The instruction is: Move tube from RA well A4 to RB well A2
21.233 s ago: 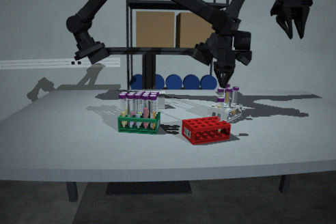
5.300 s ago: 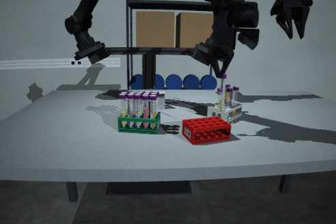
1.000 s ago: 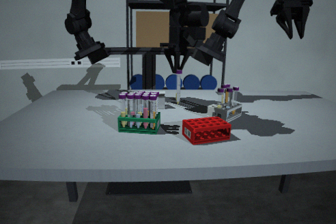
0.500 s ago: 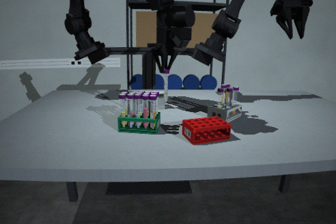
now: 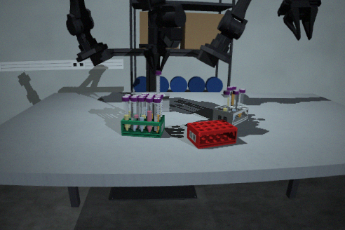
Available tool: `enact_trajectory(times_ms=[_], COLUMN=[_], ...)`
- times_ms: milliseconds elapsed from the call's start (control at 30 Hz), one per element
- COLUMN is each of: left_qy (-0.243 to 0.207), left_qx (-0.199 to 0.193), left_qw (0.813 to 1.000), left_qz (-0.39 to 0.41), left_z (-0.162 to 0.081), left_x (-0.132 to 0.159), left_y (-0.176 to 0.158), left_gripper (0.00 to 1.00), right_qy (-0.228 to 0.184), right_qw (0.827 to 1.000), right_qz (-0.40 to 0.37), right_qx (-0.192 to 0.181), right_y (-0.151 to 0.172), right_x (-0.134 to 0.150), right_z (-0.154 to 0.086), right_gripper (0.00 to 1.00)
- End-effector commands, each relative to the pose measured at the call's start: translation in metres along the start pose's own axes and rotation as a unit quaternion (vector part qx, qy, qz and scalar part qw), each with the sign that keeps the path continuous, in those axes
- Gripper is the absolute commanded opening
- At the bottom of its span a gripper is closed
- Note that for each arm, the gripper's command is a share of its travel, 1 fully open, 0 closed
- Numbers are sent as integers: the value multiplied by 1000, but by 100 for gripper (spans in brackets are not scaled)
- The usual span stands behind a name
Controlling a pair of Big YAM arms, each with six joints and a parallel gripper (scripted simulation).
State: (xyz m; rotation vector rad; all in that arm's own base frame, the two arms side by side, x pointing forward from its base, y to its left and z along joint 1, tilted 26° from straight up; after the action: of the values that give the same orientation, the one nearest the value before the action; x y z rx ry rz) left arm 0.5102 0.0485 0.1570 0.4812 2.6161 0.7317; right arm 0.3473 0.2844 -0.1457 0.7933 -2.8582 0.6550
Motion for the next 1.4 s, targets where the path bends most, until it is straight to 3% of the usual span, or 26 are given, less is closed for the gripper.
enact_trajectory(times_ms=[0, 900, 967, 1000, 1367], left_qy=[-15, -15, -15, -15, -15], left_qx=[-7, -7, -7, -7, -7], left_qw=[1000, 1000, 1000, 1000, 1000], left_qz=[-7, -7, -7, -7, -7], left_z=[-8, -8, -8, -8, -8], left_x=[-13, -13, -13, -13, -13], left_y=[9, 9, 9, 9, 9], left_gripper=[30, 30, 30, 30, 30], right_qy=[-15, -14, -10, -16, -6], right_qw=[1000, 1000, 1000, 1000, 1000], right_qz=[6, 6, 4, 6, 2], right_qx=[-6, -4, -3, -4, -2], right_y=[-15, -67, -70, -69, -78], right_x=[-1, 56, 55, 37, 30], right_z=[-9, -7, -7, -8, -2], right_gripper=[0, 0, 0, 0, 0])
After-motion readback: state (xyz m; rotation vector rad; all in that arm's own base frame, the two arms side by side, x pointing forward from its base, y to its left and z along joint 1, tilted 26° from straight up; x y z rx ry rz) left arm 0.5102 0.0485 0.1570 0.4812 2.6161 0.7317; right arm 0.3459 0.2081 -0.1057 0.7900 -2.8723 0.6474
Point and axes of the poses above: on each arm, the point where the finger pads meet when closed, its own z axis out along the fingers, its own y axis across the jaws, x = y × z, the point moved 4 cm from there along -z, back along the fingers, and after that the axes turned 5 degrees about z, right-handed, at the moved point
